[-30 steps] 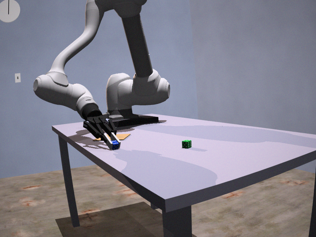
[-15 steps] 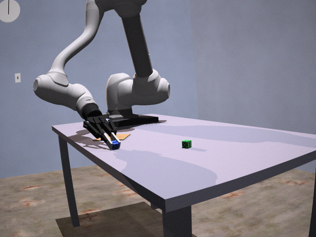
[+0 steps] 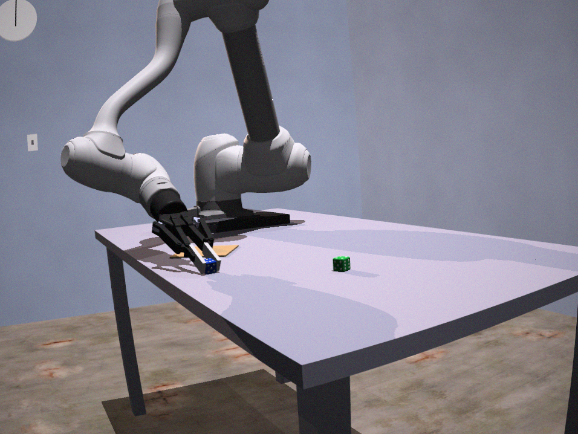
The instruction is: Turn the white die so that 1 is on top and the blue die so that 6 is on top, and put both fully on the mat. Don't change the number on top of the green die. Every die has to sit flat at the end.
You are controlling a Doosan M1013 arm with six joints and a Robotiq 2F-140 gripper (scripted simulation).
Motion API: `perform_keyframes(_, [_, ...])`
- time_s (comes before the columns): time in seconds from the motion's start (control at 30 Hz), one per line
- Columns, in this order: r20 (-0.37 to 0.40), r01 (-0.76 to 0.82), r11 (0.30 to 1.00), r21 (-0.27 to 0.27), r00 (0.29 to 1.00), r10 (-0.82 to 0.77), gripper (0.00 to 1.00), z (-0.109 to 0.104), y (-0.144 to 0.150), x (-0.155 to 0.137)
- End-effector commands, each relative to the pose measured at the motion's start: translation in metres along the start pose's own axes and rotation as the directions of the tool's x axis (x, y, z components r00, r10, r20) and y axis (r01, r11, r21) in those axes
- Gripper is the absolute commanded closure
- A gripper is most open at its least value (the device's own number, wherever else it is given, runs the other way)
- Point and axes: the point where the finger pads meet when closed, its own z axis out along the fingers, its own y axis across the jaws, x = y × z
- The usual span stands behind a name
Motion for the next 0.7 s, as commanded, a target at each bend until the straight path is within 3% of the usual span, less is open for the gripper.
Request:
perform_keyframes(0.0, [0.000, 0.000, 1.000, 0.000, 1.000, 0.000, 0.72, -0.0001, 0.0000, -0.0002])
perform_keyframes(0.67, [0.000, 0.000, 1.000, 0.000, 1.000, 0.000, 0.68, -0.0001, 0.0000, -0.0002])
